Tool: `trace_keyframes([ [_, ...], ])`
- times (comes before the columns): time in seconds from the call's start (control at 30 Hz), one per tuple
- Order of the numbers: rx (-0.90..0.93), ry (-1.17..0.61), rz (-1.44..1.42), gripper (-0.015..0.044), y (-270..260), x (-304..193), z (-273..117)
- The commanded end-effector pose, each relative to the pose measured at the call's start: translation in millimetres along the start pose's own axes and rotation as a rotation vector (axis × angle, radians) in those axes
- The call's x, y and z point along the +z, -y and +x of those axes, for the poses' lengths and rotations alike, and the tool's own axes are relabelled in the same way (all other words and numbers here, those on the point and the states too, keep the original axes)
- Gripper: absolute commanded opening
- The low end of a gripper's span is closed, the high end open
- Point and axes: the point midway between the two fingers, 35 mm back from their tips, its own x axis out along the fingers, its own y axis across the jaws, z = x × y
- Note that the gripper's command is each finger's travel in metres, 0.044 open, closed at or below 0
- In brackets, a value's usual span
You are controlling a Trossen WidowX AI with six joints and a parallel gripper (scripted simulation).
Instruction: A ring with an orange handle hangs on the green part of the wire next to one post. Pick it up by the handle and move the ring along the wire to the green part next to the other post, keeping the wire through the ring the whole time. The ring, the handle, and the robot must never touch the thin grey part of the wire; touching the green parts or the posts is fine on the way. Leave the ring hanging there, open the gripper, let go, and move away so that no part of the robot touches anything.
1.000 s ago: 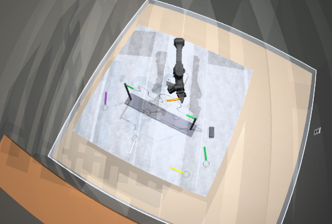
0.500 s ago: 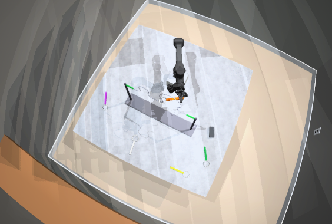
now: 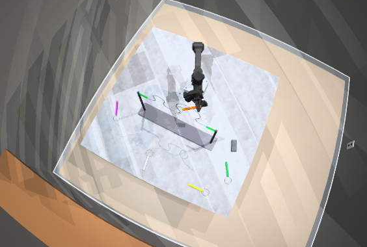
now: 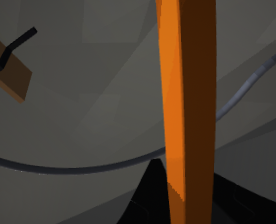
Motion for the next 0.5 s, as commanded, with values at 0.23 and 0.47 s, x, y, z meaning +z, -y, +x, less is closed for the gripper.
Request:
trace_keyframes([
  [0.23, 0.017, -0.009, 0.009, -0.015, -13.2, -2.6, -2.1],
  [0.47, 0.013, -0.008, 0.002, -0.015, -15.0, -2.4, -2.4],
])
